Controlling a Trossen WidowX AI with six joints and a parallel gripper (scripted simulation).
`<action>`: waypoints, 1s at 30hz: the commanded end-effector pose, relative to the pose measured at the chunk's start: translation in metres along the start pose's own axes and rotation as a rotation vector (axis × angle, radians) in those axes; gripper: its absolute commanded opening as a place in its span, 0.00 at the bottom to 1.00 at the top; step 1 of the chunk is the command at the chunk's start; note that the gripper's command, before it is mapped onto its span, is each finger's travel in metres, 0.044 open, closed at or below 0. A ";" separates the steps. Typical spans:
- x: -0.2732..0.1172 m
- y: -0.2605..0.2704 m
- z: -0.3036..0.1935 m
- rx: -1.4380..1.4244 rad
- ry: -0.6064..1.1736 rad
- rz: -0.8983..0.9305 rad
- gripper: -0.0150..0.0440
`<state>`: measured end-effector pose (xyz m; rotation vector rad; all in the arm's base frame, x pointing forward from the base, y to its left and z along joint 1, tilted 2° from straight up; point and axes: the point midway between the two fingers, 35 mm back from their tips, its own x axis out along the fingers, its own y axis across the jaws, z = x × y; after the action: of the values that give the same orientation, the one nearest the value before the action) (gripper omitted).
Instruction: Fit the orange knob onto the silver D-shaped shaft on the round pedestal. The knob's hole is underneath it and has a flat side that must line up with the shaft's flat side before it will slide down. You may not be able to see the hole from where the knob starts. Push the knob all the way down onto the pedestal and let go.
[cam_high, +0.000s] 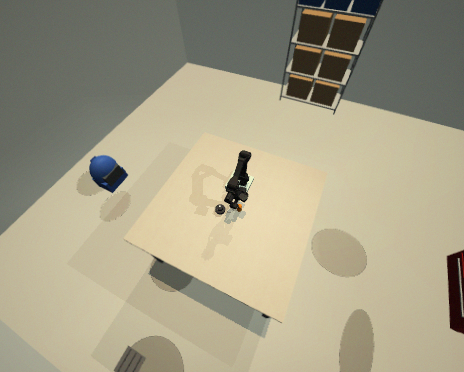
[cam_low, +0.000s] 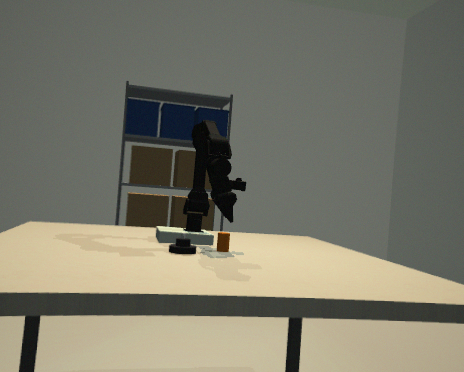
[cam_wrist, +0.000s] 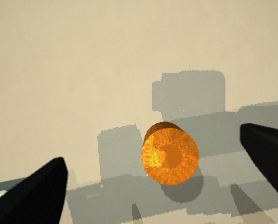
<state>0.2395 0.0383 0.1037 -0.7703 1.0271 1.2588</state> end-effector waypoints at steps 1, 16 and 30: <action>-0.024 -0.004 0.005 0.039 0.339 -0.093 1.00; -0.024 -0.004 0.005 0.053 0.349 -0.101 1.00; 0.021 -0.008 -0.011 0.065 0.348 -0.103 1.00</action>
<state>0.2468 0.0352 0.0927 -1.0019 1.2732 1.0203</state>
